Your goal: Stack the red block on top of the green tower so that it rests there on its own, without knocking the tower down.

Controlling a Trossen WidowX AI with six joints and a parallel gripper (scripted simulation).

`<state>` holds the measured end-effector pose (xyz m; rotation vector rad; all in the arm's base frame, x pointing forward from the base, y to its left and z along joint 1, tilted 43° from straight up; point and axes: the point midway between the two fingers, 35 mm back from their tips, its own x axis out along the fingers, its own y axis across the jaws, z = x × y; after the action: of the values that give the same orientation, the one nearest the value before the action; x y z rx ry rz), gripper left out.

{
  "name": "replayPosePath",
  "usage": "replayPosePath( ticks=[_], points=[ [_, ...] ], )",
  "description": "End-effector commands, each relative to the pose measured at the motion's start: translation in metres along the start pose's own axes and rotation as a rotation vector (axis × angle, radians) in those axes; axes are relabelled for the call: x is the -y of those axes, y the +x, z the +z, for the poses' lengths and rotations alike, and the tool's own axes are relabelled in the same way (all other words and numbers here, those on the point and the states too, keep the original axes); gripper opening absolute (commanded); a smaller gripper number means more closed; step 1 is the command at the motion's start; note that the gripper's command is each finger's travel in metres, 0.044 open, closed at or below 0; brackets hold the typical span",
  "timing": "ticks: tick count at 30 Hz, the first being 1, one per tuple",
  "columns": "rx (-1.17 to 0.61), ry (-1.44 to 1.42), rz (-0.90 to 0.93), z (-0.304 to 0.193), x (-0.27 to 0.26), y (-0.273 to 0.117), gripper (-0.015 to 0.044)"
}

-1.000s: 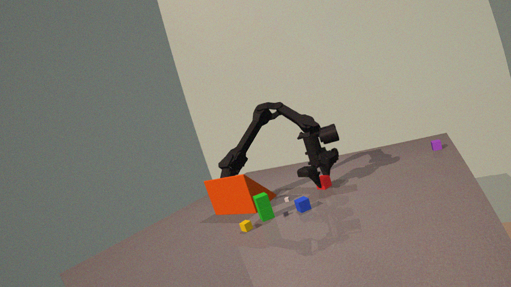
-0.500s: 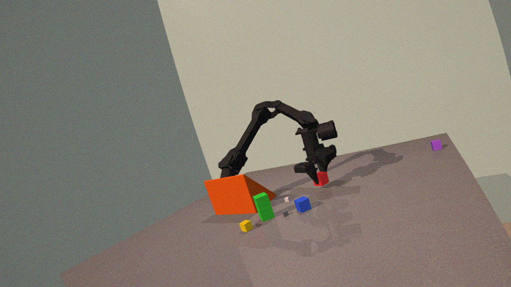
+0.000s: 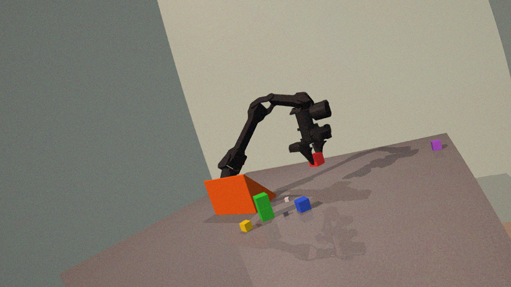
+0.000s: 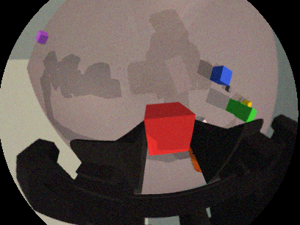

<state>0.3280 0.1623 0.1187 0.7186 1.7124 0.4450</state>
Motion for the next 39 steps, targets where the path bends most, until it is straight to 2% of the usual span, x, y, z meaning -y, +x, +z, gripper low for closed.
replayPosePath(
  ticks=[1, 10, 25, 39],
  points=[
    [0.013, -0.012, 0.007, 0.001, -0.003, -0.02, 0.0],
    [0.016, -0.011, 0.004, 0.002, 0.004, -0.023, 0.0],
    [0.04, 0.0, -0.038, 0.019, 0.123, -0.03, 0.0],
    [0.027, 0.001, -0.035, -0.005, 0.221, -0.028, 0.0]
  ],
)
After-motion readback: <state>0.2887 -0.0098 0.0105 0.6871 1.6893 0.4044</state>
